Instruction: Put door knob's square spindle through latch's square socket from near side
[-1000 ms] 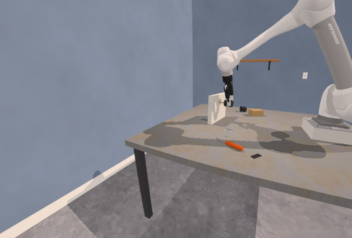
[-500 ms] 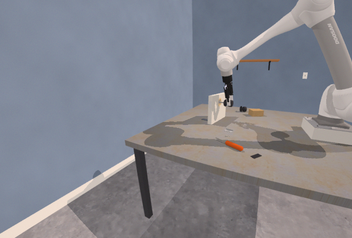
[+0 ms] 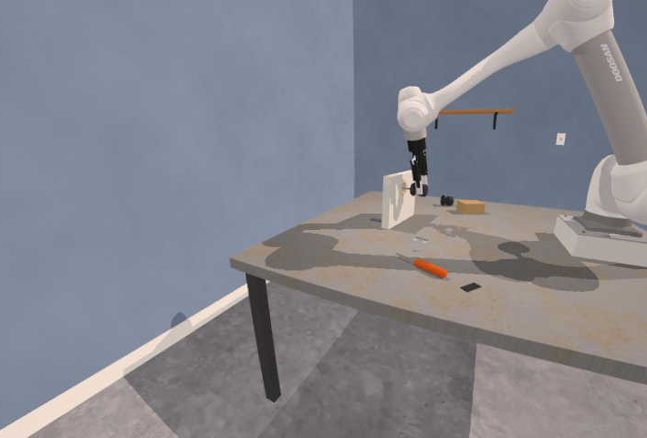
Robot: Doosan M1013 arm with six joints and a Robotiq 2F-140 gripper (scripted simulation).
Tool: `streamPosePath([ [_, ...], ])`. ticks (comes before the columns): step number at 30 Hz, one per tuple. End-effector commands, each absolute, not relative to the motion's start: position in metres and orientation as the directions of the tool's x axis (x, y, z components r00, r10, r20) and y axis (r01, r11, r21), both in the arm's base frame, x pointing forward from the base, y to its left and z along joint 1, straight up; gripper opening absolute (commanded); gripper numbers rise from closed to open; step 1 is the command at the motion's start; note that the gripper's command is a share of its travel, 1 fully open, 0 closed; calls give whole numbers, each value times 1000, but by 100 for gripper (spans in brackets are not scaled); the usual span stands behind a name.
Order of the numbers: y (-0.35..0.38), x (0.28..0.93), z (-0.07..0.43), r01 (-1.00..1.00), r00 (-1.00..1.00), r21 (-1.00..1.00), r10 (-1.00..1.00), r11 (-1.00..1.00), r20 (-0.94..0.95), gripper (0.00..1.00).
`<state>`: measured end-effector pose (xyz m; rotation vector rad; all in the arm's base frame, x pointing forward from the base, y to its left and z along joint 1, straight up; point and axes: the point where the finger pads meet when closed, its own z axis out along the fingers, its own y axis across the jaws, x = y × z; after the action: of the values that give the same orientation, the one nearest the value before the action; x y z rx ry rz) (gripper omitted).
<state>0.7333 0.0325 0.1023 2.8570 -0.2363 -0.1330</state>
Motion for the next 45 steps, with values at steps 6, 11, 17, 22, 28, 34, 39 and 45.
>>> streamPosePath([
  [6, 32, 734, 102, -148, 982, 275, -173, -950, -68, 42],
  [11, 32, 734, 102, -148, 982, 275, -173, -950, -68, 42],
  [17, 32, 736, 102, -148, 982, 275, -173, -950, -68, 42],
  [22, 32, 739, 102, -148, 982, 275, -173, -950, -68, 42],
  [28, 32, 739, 102, -148, 982, 275, -173, -950, -68, 42],
  [34, 32, 739, 102, -148, 982, 275, -173, -950, -68, 42],
  [39, 32, 739, 102, -148, 982, 275, -173, -950, -68, 42],
  [45, 31, 742, 102, -148, 982, 275, -173, -950, -68, 42],
])
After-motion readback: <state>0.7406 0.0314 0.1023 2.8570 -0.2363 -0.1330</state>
